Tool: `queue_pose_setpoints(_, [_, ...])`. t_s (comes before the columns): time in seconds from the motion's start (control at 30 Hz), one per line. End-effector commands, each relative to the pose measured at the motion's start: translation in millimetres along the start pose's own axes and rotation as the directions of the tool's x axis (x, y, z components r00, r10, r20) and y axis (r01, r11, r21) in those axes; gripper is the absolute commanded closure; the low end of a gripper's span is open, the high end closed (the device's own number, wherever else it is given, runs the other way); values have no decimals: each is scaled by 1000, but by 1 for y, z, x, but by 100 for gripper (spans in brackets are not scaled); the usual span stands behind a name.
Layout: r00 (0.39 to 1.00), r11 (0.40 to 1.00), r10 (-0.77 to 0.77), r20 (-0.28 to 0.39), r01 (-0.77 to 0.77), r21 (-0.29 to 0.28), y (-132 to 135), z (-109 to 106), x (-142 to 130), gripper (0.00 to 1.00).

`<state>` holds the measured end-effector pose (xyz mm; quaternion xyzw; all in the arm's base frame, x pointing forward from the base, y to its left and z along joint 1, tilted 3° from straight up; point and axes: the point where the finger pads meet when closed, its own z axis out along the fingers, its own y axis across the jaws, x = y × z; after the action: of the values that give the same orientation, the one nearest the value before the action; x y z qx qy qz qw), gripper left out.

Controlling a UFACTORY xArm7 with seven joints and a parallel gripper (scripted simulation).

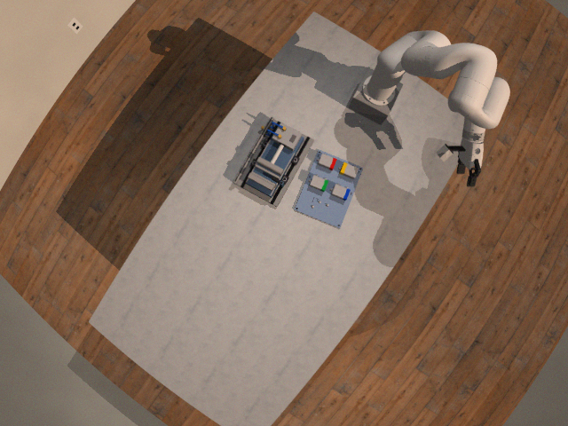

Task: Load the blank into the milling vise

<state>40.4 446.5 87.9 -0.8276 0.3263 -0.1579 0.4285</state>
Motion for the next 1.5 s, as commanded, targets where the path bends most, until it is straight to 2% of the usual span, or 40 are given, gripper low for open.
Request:
queue_pose_setpoints(0.0, [999,995,41,-26,-43,-94,-4,-4,15,0])
queue_pose_setpoints(0.1, [997,986,66,-46,-72,-153,-6,-7,26,0])
queue_pose_setpoints(0.37, [996,985,75,-46,-81,-155,-6,-8,28,0])
queue_pose_setpoints(0.67, [984,930,140,-114,-170,-326,-11,-16,60,0])
queue_pose_setpoints(0.93, [982,931,155,-105,-181,-317,-11,-16,61,0])
queue_pose_setpoints(1.23, [962,841,200,-186,-266,-472,-15,-24,93,0])
queue_pose_setpoints(1.47, [962,841,200,-186,-266,-472,-15,-24,93,0])
